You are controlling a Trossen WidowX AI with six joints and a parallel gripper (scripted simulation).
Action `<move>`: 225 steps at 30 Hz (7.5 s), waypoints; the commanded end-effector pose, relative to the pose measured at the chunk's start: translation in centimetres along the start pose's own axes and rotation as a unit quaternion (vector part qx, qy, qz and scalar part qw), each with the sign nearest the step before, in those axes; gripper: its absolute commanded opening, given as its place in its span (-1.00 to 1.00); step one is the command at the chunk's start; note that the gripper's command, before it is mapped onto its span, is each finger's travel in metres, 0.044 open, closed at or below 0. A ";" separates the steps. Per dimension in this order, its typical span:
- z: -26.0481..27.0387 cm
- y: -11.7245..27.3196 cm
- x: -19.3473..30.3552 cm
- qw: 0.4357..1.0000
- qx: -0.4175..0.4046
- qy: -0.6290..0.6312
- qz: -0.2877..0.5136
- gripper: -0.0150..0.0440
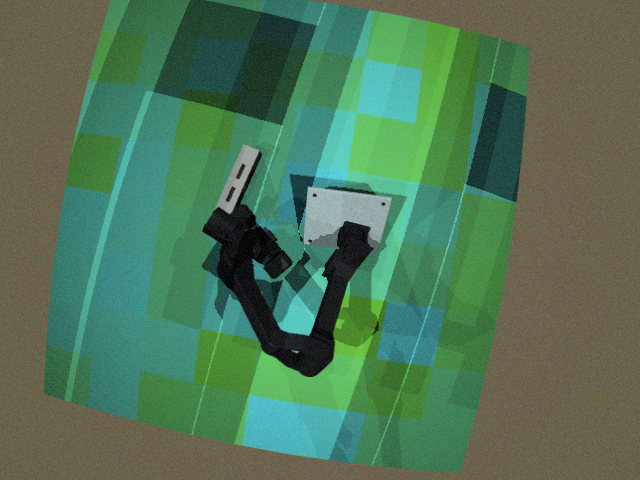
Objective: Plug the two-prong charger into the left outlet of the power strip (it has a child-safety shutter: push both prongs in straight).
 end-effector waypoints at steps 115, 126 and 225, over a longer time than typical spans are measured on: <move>-3.5 -2.2 5.7 0.880 -0.037 -0.474 0.000 -0.49; -4.3 -2.3 5.6 0.869 -0.038 -0.494 0.000 -0.49; -8.4 -2.4 3.8 0.852 -0.040 -0.522 0.001 -0.49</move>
Point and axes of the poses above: the point midway between the two fingers, 35 mm back from their tips, its own y axis back along the fingers, its own z axis across the jaws, x = y × z, the point moved 2 cm from there along y, back along the fingers
